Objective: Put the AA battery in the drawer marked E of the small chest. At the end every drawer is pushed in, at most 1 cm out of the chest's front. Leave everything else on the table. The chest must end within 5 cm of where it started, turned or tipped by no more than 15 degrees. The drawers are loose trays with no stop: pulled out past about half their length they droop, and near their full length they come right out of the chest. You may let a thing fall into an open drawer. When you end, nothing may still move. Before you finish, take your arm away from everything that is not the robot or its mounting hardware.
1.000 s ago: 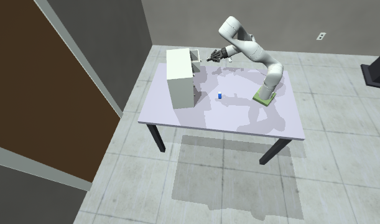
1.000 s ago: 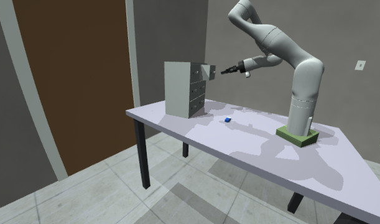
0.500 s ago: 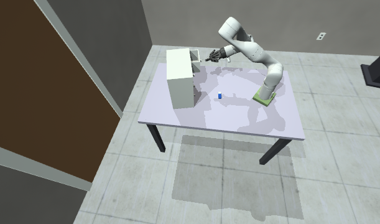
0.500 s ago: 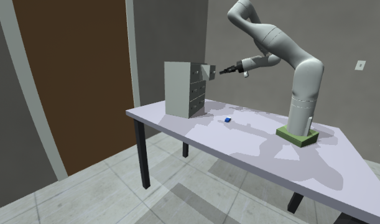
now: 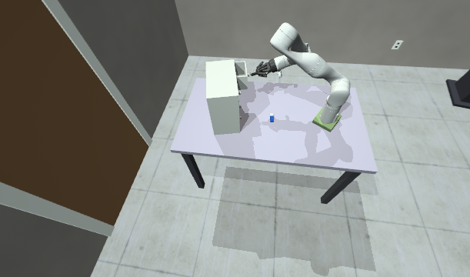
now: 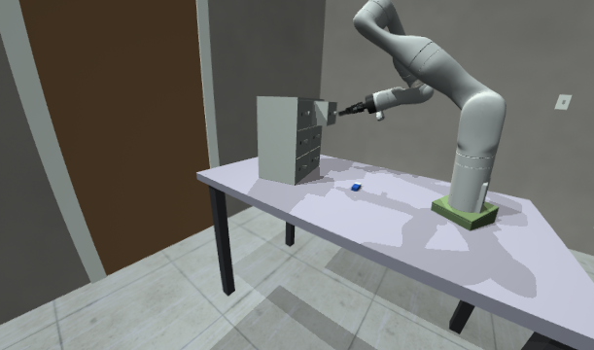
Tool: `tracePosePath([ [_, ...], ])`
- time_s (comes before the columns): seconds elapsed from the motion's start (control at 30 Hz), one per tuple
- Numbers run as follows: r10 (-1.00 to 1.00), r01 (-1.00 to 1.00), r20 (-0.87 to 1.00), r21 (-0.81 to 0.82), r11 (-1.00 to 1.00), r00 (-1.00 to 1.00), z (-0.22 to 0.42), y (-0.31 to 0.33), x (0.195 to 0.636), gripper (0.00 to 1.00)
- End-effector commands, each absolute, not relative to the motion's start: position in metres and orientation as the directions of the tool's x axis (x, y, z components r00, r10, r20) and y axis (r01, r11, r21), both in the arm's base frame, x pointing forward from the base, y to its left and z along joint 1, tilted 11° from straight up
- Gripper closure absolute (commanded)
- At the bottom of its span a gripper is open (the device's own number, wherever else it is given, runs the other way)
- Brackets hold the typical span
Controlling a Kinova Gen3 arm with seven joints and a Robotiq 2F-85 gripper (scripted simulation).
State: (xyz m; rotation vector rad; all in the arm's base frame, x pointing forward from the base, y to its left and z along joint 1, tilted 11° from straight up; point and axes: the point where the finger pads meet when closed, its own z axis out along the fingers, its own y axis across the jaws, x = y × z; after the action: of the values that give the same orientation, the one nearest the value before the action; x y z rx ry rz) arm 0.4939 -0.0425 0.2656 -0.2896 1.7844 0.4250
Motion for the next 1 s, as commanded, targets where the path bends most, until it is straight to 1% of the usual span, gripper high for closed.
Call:
tracePosePath([
  [0.0, 0.023, -0.423, -0.969, 0.129, 0.897, -0.247, 0.268, -0.036, 0.498, 1.00],
  [0.97, 0.023, -0.423, -0.969, 0.129, 0.897, -0.247, 0.274, -0.017, 0.540, 1.00],
])
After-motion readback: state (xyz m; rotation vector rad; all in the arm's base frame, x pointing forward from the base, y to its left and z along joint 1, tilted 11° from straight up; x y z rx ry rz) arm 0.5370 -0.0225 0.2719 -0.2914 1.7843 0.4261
